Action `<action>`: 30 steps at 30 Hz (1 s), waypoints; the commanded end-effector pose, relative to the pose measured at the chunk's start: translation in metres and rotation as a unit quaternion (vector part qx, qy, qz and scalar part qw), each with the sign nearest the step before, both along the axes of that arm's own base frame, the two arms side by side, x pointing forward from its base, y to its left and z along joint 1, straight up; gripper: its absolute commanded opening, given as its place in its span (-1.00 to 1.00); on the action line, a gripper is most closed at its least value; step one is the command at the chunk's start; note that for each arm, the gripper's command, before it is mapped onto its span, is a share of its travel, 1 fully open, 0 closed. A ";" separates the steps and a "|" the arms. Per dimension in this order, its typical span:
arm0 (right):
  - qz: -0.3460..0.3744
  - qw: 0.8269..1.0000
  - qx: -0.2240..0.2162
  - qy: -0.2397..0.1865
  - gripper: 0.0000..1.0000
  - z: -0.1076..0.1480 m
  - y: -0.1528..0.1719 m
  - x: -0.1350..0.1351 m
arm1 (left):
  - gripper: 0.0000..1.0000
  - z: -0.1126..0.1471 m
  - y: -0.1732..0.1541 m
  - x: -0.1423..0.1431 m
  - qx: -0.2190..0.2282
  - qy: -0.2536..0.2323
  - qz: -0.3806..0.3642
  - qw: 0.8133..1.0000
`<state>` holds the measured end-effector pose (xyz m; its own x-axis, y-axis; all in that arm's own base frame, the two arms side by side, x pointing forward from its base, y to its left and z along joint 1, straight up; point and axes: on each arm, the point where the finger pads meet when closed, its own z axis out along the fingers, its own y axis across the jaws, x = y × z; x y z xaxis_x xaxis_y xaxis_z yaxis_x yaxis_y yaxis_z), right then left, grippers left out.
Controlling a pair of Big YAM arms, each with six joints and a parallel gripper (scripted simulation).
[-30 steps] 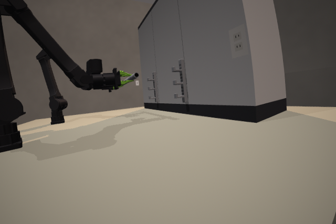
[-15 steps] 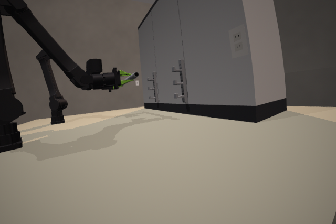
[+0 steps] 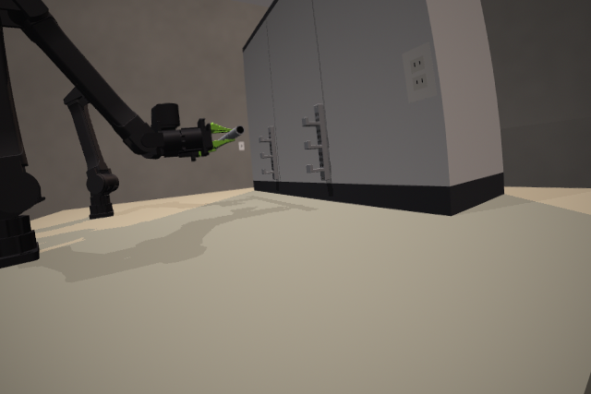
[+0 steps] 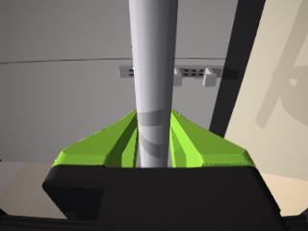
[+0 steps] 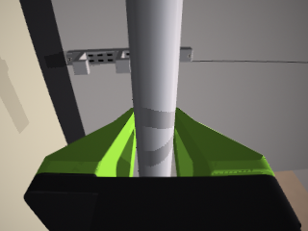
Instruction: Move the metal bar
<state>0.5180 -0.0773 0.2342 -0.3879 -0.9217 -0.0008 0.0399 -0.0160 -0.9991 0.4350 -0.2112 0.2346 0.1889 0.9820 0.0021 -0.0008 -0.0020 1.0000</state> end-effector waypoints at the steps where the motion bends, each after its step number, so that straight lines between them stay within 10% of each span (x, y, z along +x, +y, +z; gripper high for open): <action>1: -0.007 1.000 0.001 -0.021 -1.00 0.008 -0.004 -0.004 | -1.00 0.009 0.003 0.004 -0.012 -0.016 0.008 1.000; 30: -0.007 1.000 0.001 -0.021 -1.00 0.000 -0.006 -0.003 | -1.00 -0.001 0.001 0.006 -0.012 -0.016 0.008 1.000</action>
